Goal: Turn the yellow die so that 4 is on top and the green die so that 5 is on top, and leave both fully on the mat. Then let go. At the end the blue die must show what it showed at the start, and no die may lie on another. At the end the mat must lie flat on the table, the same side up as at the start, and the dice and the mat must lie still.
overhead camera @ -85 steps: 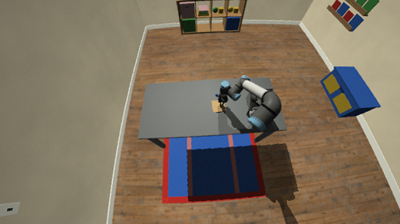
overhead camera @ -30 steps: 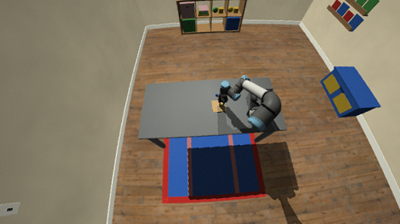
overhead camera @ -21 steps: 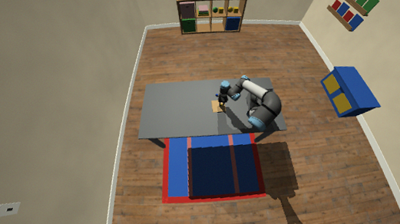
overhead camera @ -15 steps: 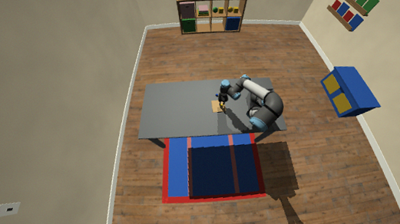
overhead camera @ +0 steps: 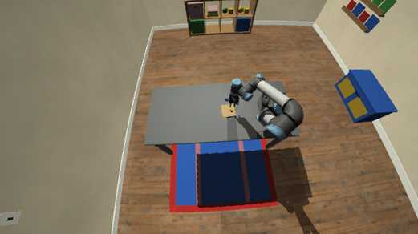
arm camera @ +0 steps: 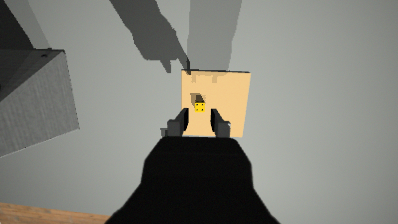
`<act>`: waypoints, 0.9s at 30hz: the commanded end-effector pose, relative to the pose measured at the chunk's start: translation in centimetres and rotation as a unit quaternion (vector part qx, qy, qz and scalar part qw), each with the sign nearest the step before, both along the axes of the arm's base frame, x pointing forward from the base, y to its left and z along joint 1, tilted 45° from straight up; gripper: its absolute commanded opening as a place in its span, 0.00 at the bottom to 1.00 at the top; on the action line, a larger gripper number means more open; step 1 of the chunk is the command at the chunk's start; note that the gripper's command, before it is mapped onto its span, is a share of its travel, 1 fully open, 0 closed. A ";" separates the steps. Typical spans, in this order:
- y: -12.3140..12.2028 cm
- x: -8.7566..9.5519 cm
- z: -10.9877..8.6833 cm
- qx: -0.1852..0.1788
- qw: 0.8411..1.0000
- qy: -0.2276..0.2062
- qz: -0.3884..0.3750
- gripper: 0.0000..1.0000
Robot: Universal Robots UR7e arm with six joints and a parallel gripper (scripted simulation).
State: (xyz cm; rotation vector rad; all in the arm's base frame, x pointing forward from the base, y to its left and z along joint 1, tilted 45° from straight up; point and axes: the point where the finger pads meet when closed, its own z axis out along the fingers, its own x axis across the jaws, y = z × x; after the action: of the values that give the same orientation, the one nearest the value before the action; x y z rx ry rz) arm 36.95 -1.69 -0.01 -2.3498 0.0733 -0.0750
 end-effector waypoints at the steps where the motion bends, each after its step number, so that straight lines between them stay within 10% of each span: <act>1: -0.9 -0.1 0.9 0.000 1.000 0.000 0.000 0.70; 6: -1.0 -0.1 1.0 0.000 1.000 0.000 0.000 0.70; 7: -1.0 -0.1 1.0 0.000 1.000 0.000 0.000 1.00; 27: -1.0 -0.1 1.0 0.000 1.000 0.000 0.000 1.00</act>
State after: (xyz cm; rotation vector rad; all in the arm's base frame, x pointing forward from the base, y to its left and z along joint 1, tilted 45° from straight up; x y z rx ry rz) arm 36.81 -2.60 0.94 -2.3490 0.0735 -0.0741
